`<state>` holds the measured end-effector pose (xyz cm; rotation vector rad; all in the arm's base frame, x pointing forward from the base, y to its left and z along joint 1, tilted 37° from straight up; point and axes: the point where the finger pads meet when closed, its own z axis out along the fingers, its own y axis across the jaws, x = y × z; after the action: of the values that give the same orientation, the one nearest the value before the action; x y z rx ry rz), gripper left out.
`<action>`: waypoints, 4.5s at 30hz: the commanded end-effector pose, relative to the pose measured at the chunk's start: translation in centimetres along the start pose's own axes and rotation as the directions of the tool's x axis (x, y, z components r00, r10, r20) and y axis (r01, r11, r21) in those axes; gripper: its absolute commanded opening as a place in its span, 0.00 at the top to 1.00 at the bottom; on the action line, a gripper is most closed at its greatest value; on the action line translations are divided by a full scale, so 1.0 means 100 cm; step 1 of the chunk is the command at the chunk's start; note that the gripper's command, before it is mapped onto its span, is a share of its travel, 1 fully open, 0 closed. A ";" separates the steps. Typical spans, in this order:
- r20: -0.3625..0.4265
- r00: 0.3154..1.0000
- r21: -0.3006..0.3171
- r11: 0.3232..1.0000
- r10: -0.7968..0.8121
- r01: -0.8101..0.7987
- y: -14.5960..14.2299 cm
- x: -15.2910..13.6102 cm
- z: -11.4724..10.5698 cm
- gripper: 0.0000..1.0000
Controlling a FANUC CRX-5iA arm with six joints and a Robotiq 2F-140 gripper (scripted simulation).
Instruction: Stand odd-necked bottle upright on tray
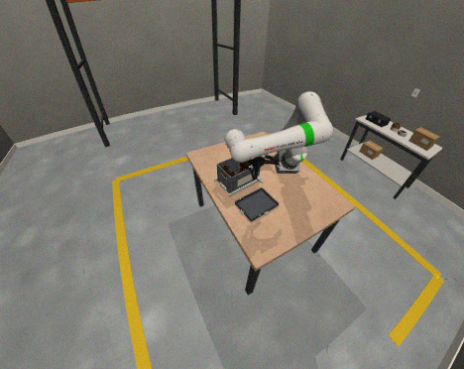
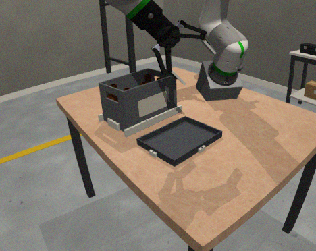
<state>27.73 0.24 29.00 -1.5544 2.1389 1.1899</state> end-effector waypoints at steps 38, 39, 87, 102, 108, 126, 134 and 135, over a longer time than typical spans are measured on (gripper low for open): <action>0.150 0.968 0.618 0.745 0.203 -0.252 -0.141 0.252 -0.130 0.00; 0.154 0.966 0.624 0.738 0.206 -0.257 -0.142 0.257 -0.130 0.00; 0.167 0.962 0.642 0.716 0.217 -0.273 -0.146 0.274 -0.129 0.90; 0.167 0.962 0.642 0.716 0.217 -0.273 -0.146 0.274 -0.129 0.56; 0.167 0.962 0.642 0.716 0.217 -0.273 -0.146 0.274 -0.129 0.56; 0.167 0.962 0.642 0.716 0.217 -0.273 -0.146 0.274 -0.129 0.56; 0.167 0.962 0.642 0.716 0.217 -0.273 -0.146 0.274 -0.129 0.56; 0.167 0.962 0.642 0.716 0.217 -0.273 -0.146 0.274 -0.129 0.56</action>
<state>32.82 -29.19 13.61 -0.9049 2.3842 0.4214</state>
